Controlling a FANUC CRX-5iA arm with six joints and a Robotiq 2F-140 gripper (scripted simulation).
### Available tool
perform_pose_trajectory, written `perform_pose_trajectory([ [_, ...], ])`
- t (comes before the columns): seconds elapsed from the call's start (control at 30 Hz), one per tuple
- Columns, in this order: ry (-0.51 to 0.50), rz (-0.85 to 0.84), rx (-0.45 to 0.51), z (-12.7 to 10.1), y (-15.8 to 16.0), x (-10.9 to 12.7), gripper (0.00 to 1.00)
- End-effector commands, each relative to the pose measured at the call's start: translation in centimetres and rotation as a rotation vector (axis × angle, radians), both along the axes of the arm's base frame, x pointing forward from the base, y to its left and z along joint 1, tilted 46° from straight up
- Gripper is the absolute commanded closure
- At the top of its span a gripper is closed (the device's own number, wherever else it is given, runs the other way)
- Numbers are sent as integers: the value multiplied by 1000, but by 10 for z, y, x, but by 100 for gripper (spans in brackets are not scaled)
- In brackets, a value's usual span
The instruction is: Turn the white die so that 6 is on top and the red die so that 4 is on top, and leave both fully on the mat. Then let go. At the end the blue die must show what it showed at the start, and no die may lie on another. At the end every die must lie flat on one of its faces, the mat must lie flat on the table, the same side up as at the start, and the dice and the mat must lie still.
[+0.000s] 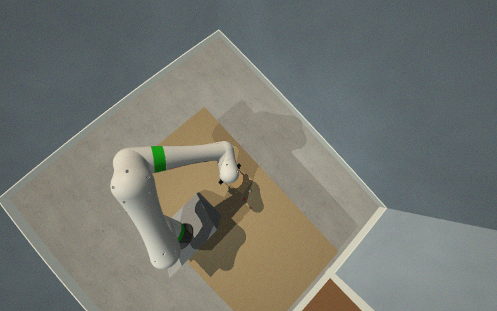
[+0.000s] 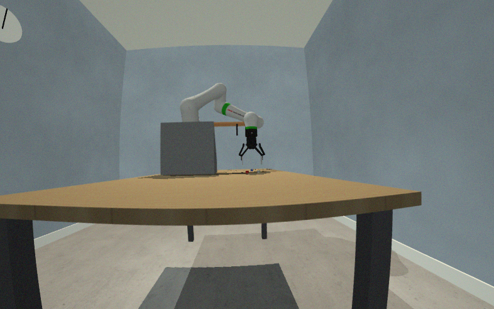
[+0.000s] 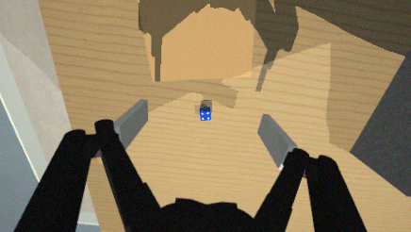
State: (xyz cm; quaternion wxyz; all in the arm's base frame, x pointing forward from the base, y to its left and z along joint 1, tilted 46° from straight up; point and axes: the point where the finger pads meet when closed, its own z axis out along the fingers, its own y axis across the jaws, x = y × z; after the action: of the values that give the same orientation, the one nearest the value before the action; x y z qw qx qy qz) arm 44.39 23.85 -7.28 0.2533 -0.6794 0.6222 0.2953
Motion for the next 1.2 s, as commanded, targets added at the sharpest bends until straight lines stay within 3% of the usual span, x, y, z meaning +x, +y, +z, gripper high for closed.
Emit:
perform_pose_trajectory([
  [0.0,0,0,0,0,0,0,0],
  [0.97,0,0,0,0,-1,0,0],
  [1.17,0,0,0,14,-15,2,0],
])
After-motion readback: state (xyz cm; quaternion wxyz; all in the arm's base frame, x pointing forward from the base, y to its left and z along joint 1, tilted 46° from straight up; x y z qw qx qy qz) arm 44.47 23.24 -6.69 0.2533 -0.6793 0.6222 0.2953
